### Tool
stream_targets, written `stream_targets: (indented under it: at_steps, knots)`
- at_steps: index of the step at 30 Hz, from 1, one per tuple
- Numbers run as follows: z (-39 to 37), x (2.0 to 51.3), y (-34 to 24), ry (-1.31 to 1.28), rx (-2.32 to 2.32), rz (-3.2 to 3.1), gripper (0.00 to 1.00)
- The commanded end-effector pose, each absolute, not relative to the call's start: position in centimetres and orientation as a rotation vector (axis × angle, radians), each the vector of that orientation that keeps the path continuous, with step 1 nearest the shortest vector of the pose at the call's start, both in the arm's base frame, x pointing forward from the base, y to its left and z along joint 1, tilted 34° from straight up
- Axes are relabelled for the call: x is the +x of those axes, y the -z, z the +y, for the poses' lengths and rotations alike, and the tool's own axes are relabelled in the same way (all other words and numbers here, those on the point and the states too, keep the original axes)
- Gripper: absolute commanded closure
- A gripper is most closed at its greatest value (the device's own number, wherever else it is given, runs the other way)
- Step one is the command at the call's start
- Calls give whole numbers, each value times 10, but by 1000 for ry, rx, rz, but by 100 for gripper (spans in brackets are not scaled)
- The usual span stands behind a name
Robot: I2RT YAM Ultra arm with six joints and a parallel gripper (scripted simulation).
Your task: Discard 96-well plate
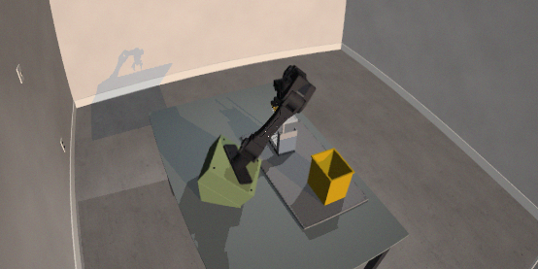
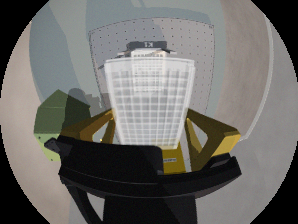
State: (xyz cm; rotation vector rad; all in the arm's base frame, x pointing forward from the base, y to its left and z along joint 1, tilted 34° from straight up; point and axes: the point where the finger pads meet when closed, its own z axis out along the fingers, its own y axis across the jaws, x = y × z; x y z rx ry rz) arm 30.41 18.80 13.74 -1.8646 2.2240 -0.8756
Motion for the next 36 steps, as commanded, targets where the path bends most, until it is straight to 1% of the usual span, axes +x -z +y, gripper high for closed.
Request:
stream_targets:
  at_steps: [1,12,36]
  knots:
    - [191,298,-145,875,-1872,2217,100]
    - [197,291,-156,874,-1872,2217,100]
    - [197,291,-156,874,-1872,2217,100]
